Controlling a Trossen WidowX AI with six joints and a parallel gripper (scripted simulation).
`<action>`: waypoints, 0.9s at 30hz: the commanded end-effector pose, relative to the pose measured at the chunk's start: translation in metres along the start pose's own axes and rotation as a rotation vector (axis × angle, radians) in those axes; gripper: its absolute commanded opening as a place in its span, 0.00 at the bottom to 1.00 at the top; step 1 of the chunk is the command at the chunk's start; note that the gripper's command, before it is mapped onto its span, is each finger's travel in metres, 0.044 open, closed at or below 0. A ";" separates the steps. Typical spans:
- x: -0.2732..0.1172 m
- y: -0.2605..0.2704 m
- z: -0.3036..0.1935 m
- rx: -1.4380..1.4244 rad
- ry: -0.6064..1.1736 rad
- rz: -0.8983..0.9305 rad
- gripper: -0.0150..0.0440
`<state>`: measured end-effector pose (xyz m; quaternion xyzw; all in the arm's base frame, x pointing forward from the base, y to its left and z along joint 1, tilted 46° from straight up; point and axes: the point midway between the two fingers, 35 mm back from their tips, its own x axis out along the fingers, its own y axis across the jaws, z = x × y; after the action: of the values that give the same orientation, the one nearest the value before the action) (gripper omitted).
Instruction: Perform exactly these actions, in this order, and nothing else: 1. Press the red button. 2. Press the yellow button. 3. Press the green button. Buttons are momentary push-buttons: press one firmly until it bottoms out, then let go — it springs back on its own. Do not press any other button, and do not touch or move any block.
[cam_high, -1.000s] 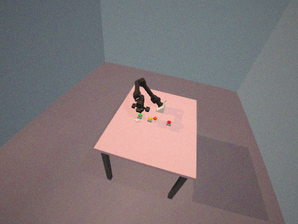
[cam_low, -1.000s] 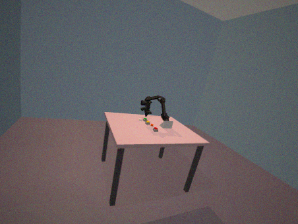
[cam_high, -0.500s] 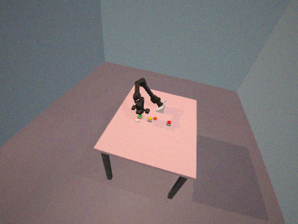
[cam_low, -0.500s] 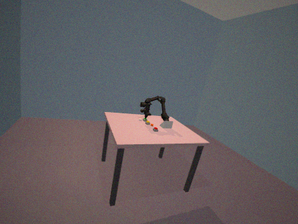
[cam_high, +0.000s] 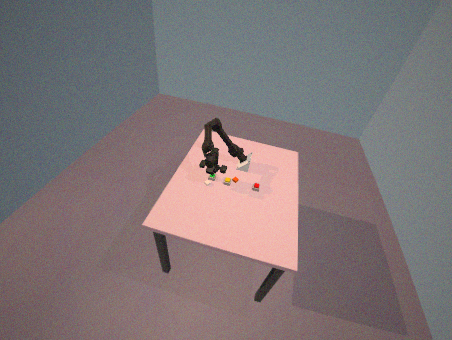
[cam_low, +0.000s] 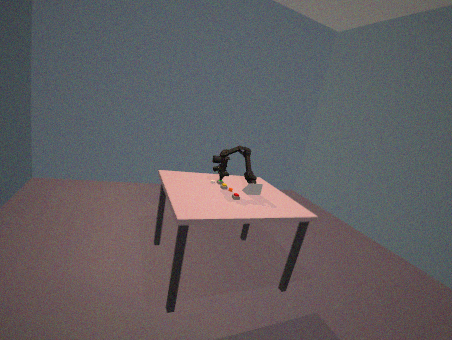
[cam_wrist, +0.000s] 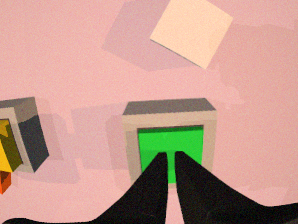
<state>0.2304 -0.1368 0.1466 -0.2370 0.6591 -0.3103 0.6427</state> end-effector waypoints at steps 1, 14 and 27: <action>0.000 -0.001 0.000 -0.004 0.001 -0.005 0.29; -0.036 0.004 0.003 -0.006 -0.002 0.001 0.38; -0.085 0.174 0.061 -0.031 -0.028 0.091 0.93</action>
<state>0.3017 -0.0070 0.1119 -0.2238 0.6589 -0.2740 0.6638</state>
